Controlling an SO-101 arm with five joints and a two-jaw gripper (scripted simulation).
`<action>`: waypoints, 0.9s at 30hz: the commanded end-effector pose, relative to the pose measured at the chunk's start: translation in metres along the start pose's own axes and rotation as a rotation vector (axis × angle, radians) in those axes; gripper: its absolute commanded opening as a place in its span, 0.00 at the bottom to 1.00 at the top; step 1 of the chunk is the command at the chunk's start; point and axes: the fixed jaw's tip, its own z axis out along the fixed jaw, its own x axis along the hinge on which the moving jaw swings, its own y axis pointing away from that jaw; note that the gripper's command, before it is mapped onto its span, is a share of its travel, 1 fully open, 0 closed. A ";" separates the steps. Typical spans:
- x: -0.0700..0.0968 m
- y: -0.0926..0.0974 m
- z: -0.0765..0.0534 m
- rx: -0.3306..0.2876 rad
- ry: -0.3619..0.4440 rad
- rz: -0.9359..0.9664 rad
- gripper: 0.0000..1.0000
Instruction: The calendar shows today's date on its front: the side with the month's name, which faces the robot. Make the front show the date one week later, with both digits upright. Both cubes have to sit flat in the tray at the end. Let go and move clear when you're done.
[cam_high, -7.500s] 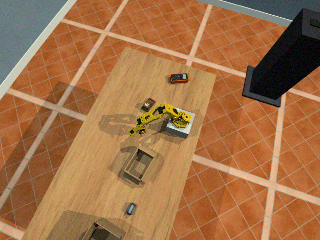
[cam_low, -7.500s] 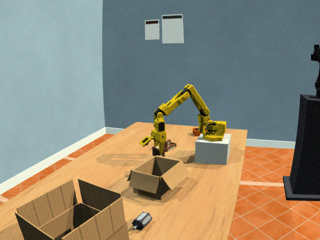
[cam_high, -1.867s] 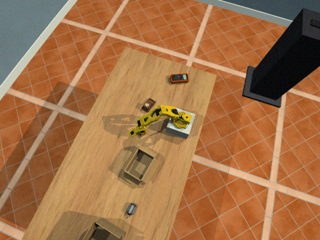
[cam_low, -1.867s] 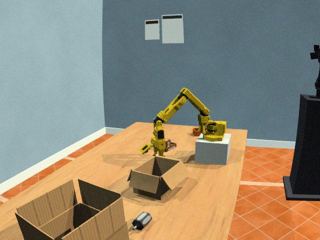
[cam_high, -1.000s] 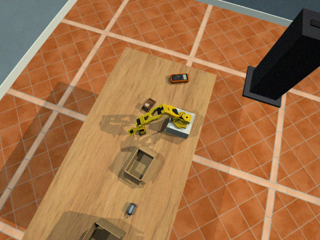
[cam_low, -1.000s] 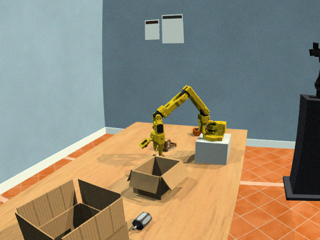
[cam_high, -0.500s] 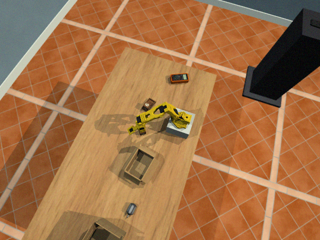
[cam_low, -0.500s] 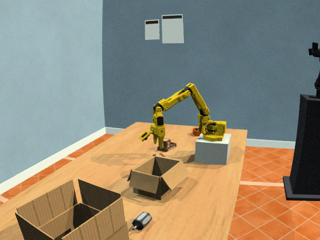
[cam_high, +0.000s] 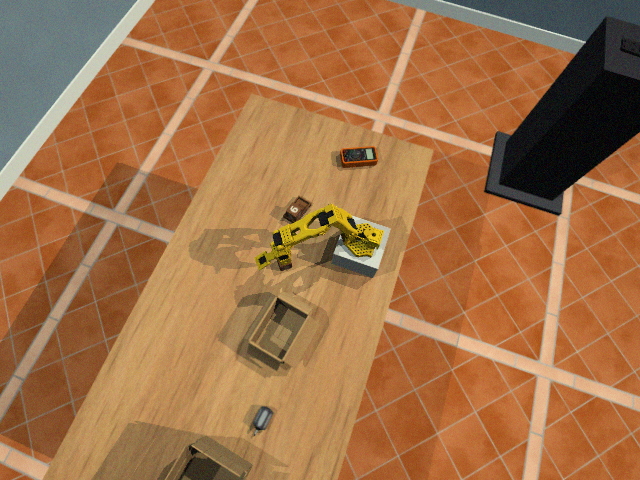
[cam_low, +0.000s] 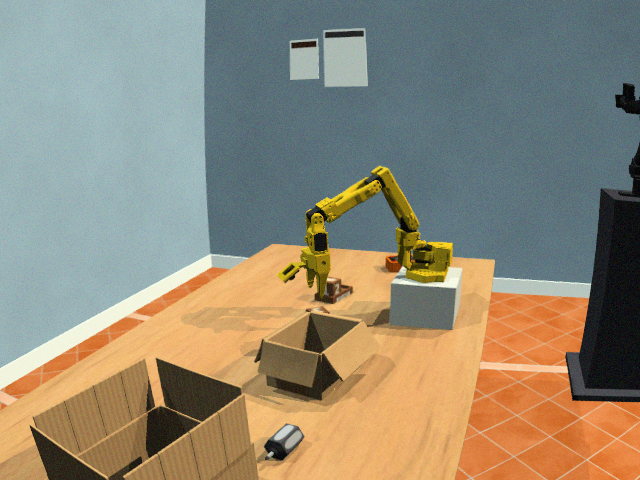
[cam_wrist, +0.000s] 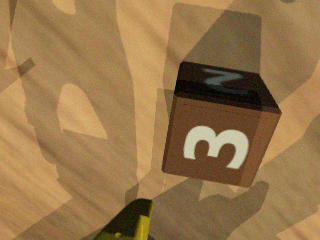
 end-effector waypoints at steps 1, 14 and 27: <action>-0.003 -0.002 -0.005 0.001 -0.021 0.017 0.36; -0.020 -0.004 -0.039 0.015 -0.179 0.017 0.35; -0.037 -0.005 -0.108 0.042 -0.475 0.017 0.35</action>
